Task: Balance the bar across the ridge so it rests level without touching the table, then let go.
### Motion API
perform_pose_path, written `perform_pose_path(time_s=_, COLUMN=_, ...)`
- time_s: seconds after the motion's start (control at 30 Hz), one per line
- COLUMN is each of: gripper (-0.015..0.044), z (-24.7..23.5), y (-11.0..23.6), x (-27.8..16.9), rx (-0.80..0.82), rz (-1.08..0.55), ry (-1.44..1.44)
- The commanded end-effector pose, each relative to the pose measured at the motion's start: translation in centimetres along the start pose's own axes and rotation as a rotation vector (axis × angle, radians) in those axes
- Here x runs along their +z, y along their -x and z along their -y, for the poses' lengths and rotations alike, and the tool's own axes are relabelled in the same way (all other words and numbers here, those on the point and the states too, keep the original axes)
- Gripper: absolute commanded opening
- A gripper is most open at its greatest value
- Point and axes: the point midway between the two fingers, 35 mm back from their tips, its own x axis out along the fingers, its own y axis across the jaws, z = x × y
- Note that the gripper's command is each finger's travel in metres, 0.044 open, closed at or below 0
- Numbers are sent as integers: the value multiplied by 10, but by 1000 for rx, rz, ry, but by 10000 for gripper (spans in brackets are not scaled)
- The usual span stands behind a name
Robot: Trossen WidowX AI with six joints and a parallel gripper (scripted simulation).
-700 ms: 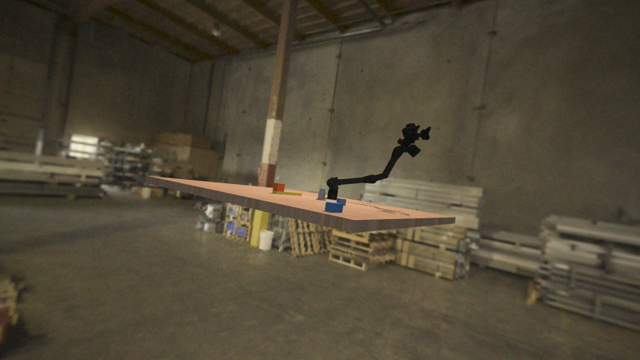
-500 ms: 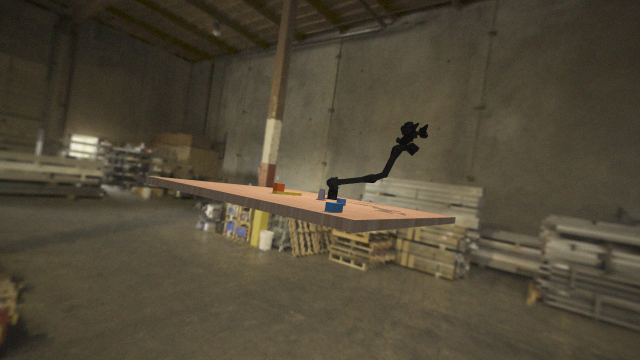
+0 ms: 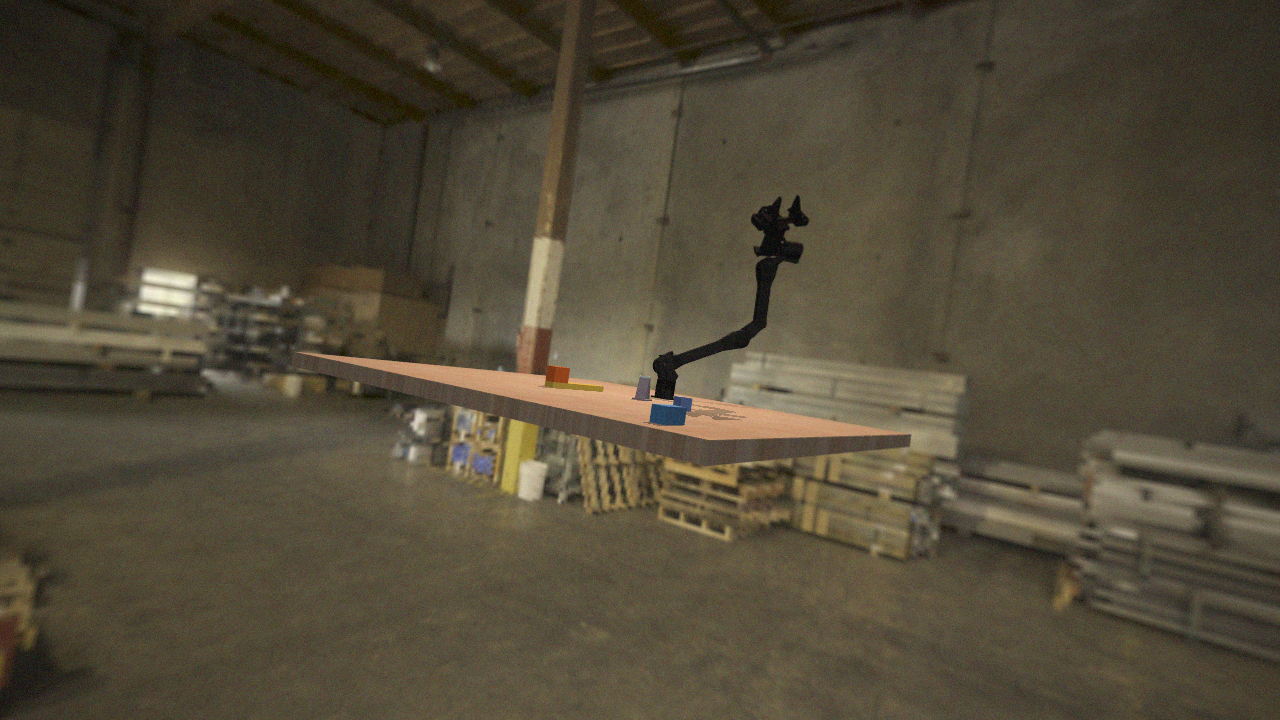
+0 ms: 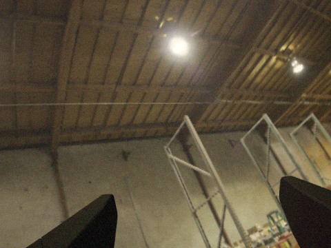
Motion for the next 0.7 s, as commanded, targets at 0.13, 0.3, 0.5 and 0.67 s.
perform_pose_path(time_s=0.13, gripper=315, z=41, y=-8, x=53, rx=-43, rz=118, ry=34)
perform_pose_path(time_s=0.3, gripper=315, z=92, y=-13, x=94, rx=-149, rz=179, ry=25)
perform_pose_path(time_s=0.5, gripper=315, z=162, y=-13, x=132, rx=-295, rz=218, ry=20)
perform_pose_path(time_s=0.67, gripper=315, z=222, y=-9, x=155, rx=-425, rz=239, ry=26)
